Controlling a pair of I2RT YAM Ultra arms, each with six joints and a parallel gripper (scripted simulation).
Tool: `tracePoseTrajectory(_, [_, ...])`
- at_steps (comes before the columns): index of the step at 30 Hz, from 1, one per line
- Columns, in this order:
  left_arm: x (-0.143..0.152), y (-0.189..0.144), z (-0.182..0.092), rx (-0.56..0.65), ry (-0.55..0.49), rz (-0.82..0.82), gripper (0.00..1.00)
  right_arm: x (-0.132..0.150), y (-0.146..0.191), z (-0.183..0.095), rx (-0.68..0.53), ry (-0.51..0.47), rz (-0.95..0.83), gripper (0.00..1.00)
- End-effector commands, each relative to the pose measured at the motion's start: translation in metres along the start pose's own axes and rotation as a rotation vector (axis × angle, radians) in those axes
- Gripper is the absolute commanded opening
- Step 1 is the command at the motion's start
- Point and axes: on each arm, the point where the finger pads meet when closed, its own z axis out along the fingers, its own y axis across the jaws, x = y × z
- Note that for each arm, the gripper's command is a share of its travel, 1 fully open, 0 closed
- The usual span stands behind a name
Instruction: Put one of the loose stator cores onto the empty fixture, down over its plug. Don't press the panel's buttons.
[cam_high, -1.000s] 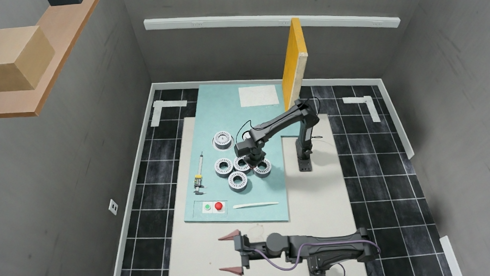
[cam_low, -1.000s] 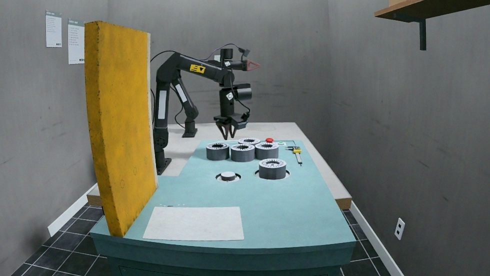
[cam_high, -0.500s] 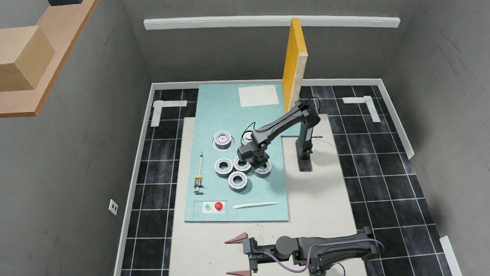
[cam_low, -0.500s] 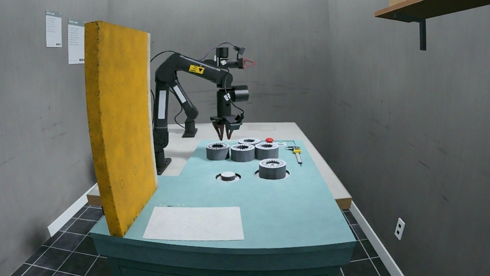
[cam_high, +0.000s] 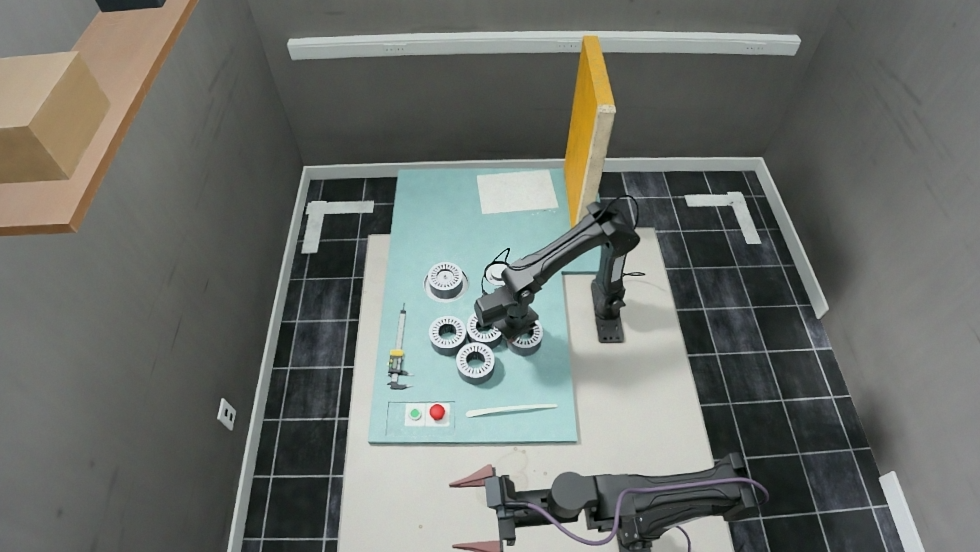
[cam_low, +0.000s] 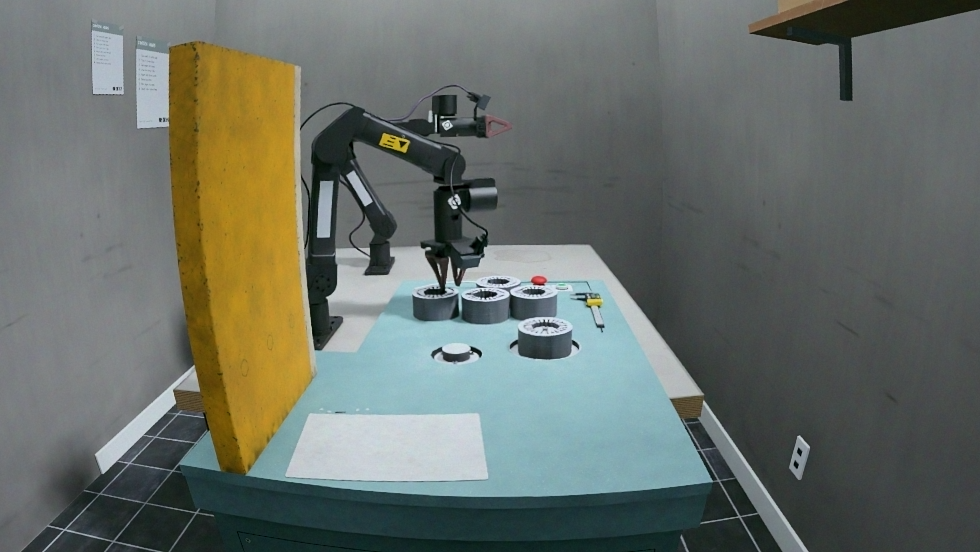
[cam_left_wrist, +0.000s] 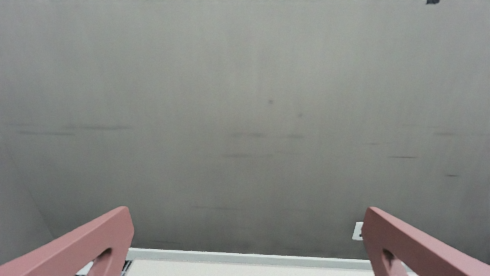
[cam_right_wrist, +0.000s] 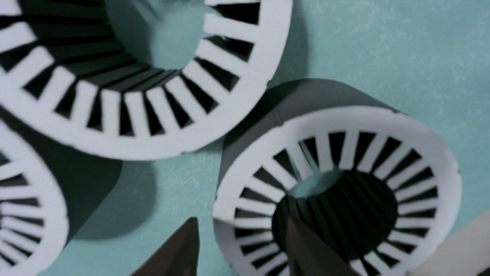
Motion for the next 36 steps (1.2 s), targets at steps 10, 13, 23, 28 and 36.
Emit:
tracePoseTrajectory(10, [-0.021, 0.002, -0.012, -0.011, -0.047, -0.009, 1.0, -0.003, 0.007, 0.019, -0.031, 0.001, 0.019, 0.37])
tracePoseTrajectory(13, [-0.021, 0.002, -0.012, -0.011, -0.047, -0.009, 1.0, -0.006, 0.008, 0.008, -0.046, -0.014, 0.014, 0.37])
tracePoseTrajectory(23, [-0.021, 0.002, -0.012, -0.011, -0.047, -0.009, 1.0, -0.008, 0.015, 0.005, -0.066, -0.021, 0.016, 0.0])
tracePoseTrajectory(28, [-0.021, 0.002, -0.012, -0.011, -0.047, -0.009, 1.0, -0.008, 0.015, 0.005, -0.066, -0.021, 0.016, 0.0])
tracePoseTrajectory(36, [-0.021, 0.002, -0.012, -0.011, -0.047, -0.009, 1.0, -0.005, 0.004, -0.008, -0.032, -0.013, 0.016, 0.0])
